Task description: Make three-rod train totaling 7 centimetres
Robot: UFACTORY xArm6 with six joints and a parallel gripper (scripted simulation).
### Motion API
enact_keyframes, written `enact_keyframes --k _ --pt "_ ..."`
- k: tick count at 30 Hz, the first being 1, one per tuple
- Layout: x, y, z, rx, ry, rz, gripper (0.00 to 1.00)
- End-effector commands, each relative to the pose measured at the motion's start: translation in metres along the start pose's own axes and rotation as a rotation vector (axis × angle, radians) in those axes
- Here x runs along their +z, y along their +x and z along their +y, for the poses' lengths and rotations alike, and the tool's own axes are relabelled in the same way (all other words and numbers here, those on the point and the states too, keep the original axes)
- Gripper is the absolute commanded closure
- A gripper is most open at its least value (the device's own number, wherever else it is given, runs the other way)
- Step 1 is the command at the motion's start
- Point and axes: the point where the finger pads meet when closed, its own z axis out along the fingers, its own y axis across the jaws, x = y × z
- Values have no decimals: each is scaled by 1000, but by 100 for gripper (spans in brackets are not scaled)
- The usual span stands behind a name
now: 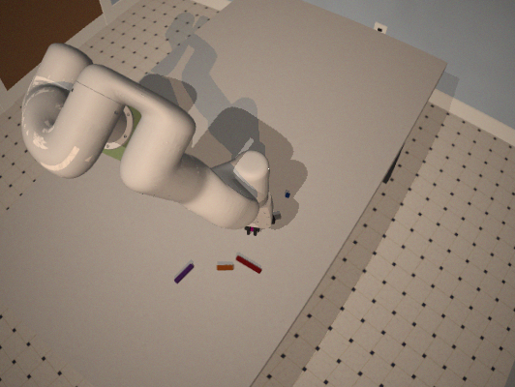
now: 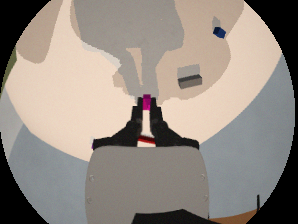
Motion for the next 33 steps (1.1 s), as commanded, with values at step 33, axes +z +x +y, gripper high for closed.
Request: enact_keyframes --k 33 --pt "-5 0 1 0 -3 -1 96"
